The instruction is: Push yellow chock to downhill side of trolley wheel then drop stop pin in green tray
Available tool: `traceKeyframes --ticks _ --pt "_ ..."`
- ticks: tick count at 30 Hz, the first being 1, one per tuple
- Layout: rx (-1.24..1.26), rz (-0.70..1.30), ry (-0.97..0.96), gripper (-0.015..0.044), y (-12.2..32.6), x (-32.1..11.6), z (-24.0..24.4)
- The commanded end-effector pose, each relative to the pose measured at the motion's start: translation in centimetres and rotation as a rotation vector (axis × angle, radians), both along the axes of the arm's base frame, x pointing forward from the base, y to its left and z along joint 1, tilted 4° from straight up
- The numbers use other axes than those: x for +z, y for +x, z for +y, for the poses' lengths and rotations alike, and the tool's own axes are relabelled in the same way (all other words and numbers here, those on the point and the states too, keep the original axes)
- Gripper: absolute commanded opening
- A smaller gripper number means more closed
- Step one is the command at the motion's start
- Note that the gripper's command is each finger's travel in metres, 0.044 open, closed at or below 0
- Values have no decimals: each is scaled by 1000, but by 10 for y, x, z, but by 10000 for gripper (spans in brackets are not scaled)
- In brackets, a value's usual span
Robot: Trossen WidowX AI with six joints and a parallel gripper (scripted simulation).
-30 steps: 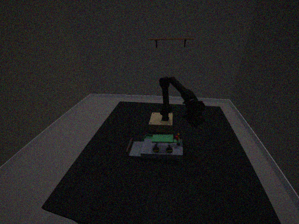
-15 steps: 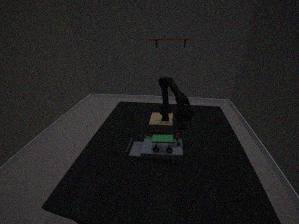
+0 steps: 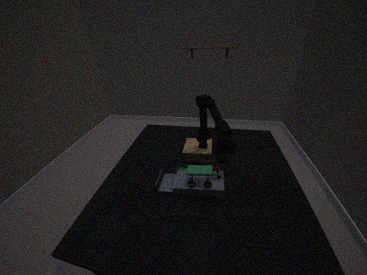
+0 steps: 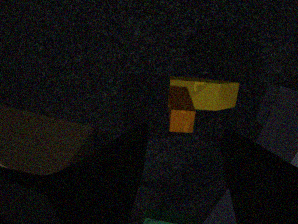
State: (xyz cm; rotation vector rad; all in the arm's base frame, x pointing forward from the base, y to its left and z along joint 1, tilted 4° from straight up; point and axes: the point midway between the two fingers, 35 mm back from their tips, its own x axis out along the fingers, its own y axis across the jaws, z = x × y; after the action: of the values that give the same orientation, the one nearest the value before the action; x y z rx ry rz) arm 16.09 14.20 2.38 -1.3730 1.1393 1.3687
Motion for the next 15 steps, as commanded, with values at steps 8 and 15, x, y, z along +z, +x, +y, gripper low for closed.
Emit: traceKeyframes --ticks 8,15 --pt "0 0 -7 190 0 -16 -1" --pt "0 0 -7 190 -1 -27 -2"
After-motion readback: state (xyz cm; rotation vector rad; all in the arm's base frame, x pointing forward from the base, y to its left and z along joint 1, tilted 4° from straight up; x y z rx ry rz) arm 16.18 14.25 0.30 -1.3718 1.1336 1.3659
